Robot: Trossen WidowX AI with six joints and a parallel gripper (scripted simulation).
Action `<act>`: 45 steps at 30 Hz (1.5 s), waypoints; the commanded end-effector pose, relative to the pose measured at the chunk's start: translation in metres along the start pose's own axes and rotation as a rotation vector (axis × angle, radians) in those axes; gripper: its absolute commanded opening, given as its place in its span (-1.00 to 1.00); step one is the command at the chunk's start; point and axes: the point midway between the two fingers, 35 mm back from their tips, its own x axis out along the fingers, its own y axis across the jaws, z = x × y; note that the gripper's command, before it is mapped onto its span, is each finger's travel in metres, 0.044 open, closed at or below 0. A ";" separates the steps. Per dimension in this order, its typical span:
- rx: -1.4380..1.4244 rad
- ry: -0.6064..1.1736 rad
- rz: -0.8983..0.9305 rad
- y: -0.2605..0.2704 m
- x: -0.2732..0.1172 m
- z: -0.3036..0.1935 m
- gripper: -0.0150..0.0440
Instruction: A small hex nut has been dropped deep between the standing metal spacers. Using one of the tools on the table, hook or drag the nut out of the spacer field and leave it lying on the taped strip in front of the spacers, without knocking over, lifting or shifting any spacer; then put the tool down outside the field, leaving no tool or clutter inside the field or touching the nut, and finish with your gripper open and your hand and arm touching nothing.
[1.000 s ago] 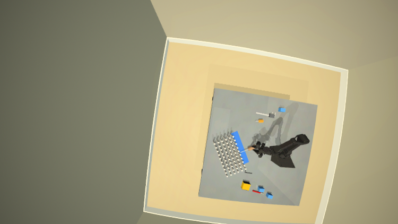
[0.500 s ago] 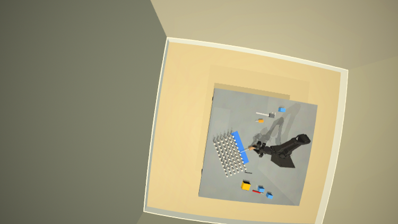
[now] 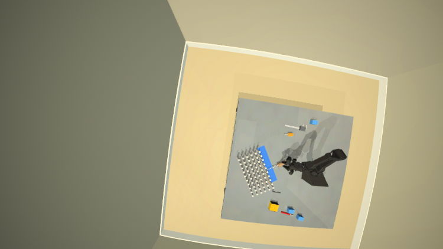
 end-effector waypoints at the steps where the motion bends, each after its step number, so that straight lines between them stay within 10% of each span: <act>1: -0.005 0.006 -0.003 -0.001 -0.002 0.001 -0.49; 45: -0.006 0.006 -0.003 0.000 -0.012 0.017 -0.49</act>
